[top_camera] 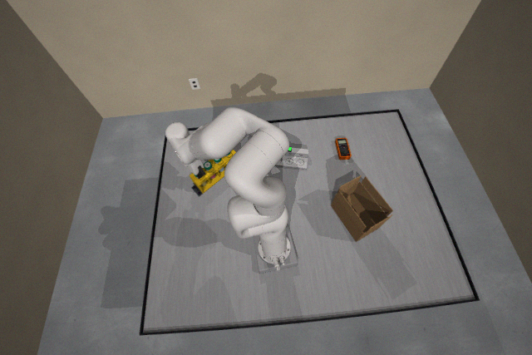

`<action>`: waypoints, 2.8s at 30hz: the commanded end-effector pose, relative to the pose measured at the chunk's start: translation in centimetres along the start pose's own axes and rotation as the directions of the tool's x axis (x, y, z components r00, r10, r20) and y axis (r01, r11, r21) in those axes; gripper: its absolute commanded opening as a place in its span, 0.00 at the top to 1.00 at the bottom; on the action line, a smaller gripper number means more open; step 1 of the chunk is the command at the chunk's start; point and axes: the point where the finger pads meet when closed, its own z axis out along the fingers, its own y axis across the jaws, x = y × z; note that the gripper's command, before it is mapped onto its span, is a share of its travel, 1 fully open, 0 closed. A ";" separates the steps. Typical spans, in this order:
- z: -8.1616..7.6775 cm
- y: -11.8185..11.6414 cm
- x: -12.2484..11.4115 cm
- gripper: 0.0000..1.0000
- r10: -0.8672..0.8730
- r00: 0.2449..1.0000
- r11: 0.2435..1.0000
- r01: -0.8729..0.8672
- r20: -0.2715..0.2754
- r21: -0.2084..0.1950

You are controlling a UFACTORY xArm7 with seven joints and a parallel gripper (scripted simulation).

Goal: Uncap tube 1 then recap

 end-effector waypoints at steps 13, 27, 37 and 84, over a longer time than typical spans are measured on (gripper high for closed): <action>0.0 -0.1 0.0 1.00 0.472 0.881 0.882 -0.472 -0.008 0.004; 0.0 -0.1 0.0 0.54 0.472 0.882 0.882 -0.472 -0.008 0.004; -0.1 -0.1 0.0 0.54 0.249 0.968 0.968 -0.249 -0.009 0.002; -0.1 -0.1 0.0 1.00 -0.027 1.000 1.000 0.027 -0.009 0.000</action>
